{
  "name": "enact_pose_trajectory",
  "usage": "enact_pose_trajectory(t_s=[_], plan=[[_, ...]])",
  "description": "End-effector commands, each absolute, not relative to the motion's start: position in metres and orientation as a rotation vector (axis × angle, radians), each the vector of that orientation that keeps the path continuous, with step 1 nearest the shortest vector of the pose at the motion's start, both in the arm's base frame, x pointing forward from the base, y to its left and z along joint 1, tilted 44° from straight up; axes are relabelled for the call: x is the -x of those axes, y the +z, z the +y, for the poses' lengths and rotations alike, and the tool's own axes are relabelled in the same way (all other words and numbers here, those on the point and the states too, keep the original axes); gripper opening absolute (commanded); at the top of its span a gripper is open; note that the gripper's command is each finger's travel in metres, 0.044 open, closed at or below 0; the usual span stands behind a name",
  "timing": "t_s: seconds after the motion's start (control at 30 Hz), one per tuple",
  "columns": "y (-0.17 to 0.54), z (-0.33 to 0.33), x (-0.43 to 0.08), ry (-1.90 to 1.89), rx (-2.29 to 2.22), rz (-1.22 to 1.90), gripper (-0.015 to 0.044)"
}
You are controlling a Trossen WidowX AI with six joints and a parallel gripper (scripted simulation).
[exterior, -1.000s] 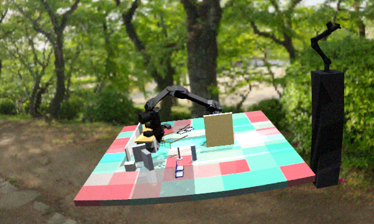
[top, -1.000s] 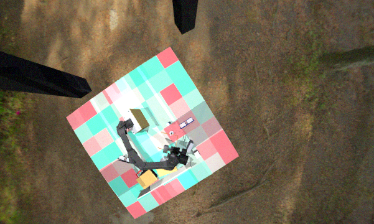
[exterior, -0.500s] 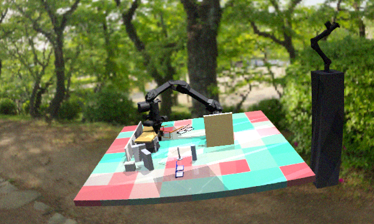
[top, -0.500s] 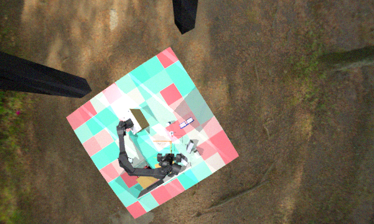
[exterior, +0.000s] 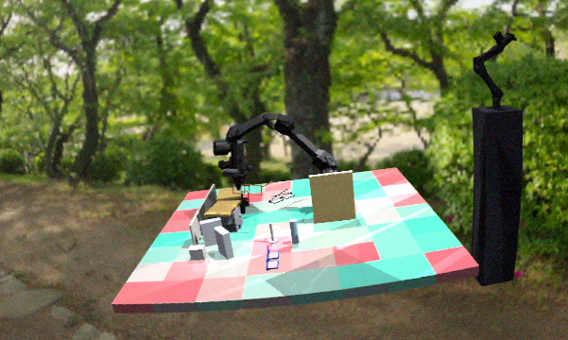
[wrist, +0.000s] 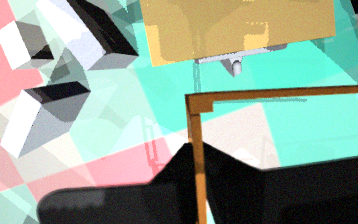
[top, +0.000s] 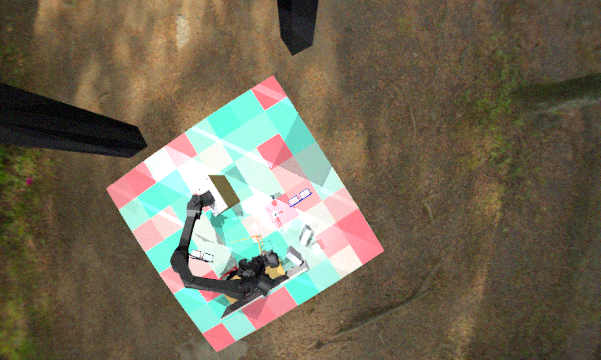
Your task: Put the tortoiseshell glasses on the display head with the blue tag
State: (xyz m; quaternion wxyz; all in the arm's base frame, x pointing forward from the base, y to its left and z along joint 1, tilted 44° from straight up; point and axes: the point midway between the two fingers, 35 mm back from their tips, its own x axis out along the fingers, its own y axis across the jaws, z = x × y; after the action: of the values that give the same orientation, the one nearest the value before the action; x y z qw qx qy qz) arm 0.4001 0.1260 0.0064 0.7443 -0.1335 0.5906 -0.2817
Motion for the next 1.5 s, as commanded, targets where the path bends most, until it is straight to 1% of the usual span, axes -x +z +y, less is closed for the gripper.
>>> enact_pose_trajectory(t_s=[0.0,0.77,1.47], plan=[[0.024,0.121,-0.395,-0.542,0.352,1.312,0.0],[0.108,0.083,-0.361,-0.182,0.673,1.323,0.0],[0.158,0.045,-0.313,0.111,1.001,1.254,0.0]])
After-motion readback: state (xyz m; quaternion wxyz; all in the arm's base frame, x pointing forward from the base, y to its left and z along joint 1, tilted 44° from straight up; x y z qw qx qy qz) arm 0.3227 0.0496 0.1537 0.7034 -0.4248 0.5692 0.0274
